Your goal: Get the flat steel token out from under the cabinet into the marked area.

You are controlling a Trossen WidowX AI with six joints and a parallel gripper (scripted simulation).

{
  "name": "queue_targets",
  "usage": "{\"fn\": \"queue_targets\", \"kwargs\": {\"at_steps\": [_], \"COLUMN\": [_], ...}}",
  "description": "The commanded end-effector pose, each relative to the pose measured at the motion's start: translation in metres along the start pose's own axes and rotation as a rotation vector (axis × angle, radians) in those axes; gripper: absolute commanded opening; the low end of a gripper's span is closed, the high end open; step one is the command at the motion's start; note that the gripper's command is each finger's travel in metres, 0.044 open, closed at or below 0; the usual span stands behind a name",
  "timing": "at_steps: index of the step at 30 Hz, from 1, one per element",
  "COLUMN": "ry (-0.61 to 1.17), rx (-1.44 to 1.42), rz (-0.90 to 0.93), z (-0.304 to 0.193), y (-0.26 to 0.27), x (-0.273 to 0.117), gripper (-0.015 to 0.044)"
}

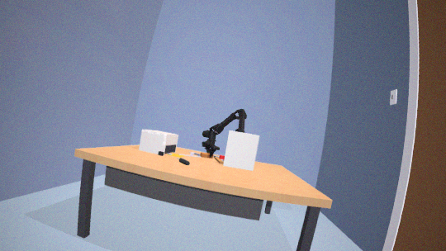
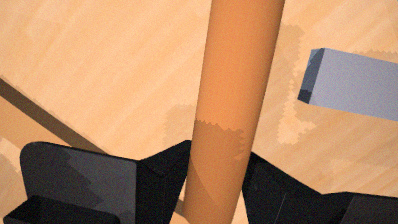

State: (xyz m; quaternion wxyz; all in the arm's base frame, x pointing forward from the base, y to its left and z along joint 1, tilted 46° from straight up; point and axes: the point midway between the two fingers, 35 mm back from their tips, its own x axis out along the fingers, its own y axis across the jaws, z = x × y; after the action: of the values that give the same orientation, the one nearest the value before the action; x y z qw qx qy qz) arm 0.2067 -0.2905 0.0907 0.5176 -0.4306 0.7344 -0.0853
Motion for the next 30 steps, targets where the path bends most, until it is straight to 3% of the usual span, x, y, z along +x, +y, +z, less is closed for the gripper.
{"fn": "queue_targets", "kwargs": {"at_steps": [1, 30], "ry": [-0.007, -0.008], "rx": [0.003, 0.003], "rz": [-0.006, -0.006], "z": [0.007, 0.035], "y": [-0.003, -0.003], "x": [-0.002, -0.002], "gripper": [0.0000, 0.0000]}}
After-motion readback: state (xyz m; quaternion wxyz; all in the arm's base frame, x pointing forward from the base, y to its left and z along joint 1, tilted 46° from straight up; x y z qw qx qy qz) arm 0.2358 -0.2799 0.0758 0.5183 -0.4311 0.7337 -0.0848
